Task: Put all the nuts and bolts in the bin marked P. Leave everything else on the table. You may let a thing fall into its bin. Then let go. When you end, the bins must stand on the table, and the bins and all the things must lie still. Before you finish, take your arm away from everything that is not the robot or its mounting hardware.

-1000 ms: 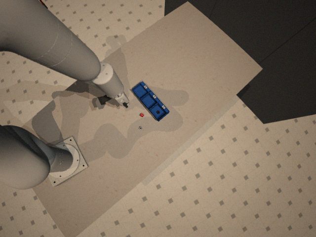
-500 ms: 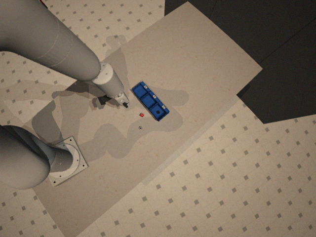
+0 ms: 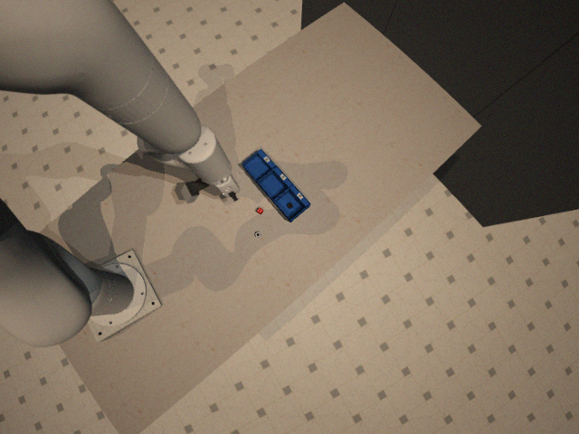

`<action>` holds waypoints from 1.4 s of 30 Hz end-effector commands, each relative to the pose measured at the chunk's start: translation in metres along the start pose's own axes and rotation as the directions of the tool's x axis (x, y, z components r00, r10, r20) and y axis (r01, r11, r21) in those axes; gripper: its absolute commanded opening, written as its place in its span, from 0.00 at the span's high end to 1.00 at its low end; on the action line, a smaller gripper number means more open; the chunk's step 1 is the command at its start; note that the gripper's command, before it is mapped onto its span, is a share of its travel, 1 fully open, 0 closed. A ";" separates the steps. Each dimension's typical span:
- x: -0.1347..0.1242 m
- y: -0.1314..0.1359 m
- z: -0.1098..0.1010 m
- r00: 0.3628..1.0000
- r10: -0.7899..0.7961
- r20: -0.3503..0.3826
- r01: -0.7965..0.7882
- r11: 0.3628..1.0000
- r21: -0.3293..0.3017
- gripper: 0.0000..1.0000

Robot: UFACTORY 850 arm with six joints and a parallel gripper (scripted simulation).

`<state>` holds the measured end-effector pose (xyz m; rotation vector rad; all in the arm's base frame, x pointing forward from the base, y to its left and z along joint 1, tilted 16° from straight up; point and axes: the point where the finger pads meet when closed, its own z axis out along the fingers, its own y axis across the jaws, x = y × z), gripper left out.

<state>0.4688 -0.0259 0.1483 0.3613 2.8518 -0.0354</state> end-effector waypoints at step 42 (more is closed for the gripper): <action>-0.001 0.000 0.034 1.000 0.001 0.011 -0.001 1.000 0.011 1.00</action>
